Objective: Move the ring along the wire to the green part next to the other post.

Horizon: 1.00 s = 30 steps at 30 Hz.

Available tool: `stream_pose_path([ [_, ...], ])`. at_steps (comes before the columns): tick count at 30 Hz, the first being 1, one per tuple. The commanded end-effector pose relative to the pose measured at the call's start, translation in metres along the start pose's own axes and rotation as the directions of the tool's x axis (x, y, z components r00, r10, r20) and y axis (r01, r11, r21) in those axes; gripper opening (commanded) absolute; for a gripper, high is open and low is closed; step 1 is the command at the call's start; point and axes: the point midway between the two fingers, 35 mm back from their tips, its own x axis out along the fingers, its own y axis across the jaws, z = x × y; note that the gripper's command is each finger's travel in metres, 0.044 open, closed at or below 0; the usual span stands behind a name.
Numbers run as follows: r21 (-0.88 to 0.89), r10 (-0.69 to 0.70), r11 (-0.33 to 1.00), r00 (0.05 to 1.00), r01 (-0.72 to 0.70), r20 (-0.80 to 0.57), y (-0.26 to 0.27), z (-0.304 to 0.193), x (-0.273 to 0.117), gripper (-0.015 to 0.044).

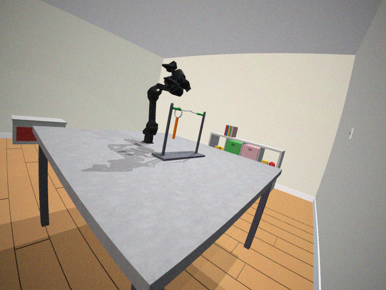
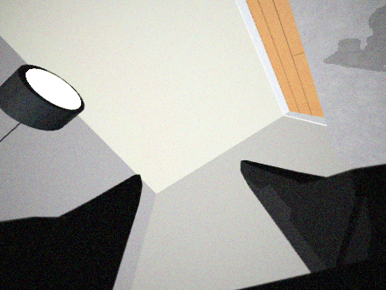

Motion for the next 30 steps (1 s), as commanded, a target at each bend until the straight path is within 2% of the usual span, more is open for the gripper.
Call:
stream_pose_path([
  [1, -0.009, 0.001, 1.0, 1.0, -0.001, -0.004, 0.0, 0.0, 0.0, 0.0374],
  [9, -0.386, 0.007, 0.918, 0.978, -0.088, -0.207, -0.01, 0.019, -0.004, 0.0164],
  [15, -0.628, -0.052, 0.752, 0.931, -0.202, -0.362, -0.035, 0.038, -0.013, 0.016],
  [20, -0.757, -0.14, 0.57, 0.871, -0.319, -0.472, -0.065, 0.058, -0.026, 0.016],
  [25, -0.811, -0.254, 0.377, 0.792, -0.447, -0.555, -0.103, 0.084, -0.042, 0.016],
  [30, -0.791, -0.385, 0.197, 0.696, -0.58, -0.606, -0.147, 0.114, -0.061, 0.016],
])
